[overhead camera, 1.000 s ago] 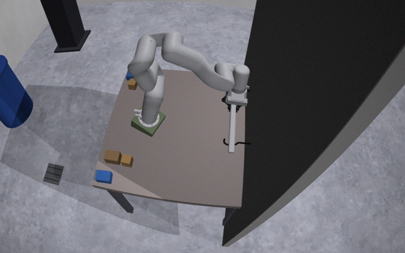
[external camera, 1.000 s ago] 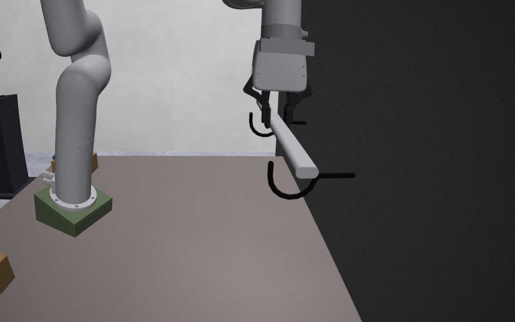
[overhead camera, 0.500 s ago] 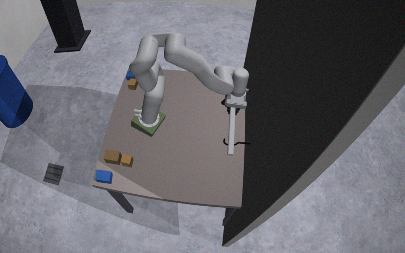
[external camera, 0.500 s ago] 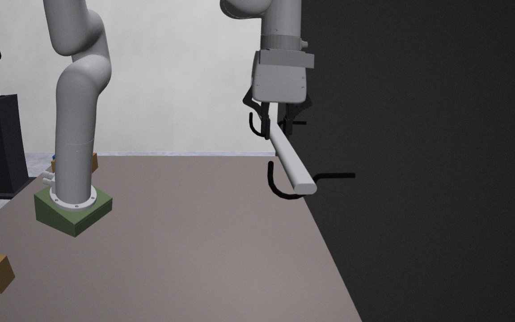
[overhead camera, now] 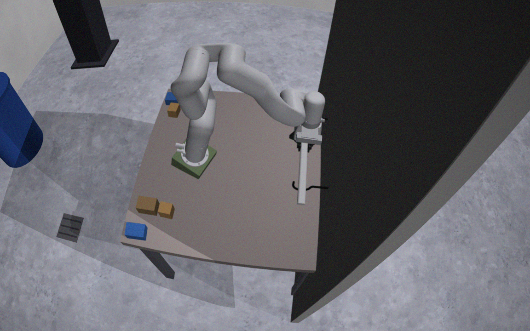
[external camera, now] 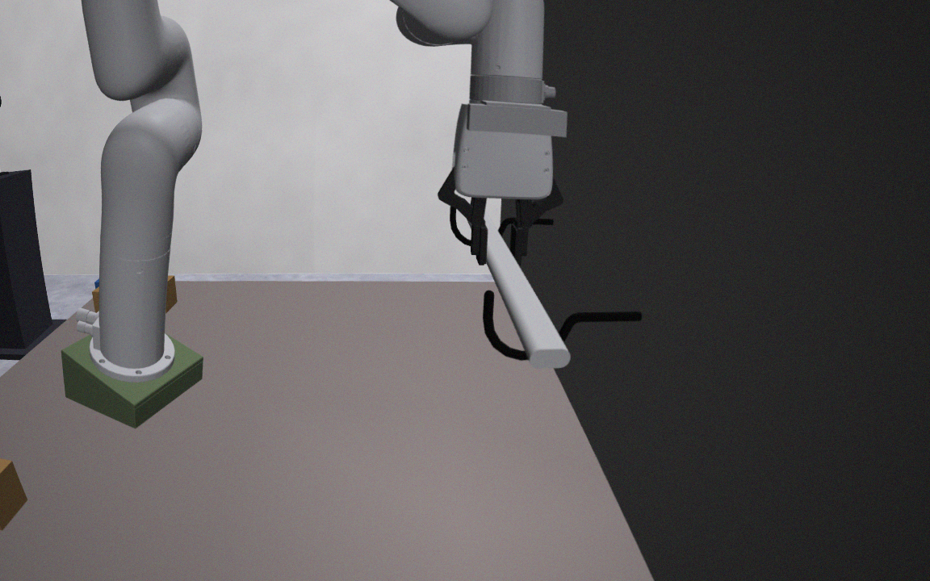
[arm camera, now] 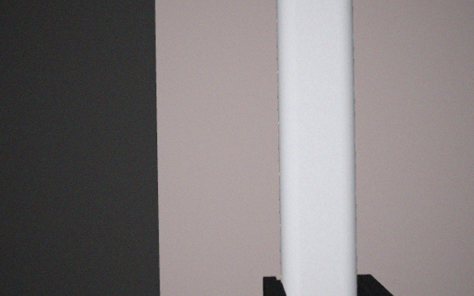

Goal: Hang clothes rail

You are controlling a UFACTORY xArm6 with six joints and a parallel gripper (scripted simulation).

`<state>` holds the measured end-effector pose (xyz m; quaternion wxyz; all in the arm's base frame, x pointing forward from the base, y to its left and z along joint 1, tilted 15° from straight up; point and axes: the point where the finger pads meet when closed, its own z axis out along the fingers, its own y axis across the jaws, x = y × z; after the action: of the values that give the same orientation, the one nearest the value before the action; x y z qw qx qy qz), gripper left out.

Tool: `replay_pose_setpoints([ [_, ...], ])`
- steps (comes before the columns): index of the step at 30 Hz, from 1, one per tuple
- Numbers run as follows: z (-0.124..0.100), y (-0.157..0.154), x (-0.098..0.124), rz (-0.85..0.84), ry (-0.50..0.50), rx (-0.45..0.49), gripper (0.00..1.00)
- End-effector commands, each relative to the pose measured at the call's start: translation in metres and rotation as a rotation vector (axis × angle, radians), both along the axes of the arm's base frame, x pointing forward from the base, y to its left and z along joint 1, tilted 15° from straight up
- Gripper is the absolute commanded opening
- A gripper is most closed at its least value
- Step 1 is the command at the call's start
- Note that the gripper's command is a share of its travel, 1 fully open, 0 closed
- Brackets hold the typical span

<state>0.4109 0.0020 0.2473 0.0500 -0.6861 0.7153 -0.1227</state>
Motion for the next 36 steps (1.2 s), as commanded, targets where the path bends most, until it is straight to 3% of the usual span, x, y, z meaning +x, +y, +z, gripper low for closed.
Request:
replay_pose_setpoints([
  [1, 0.002, 0.000, 0.001, 0.000, -0.004, 0.000, 0.00],
  [36, -0.011, -0.001, 0.004, 0.000, -0.004, 0.000, 0.00],
])
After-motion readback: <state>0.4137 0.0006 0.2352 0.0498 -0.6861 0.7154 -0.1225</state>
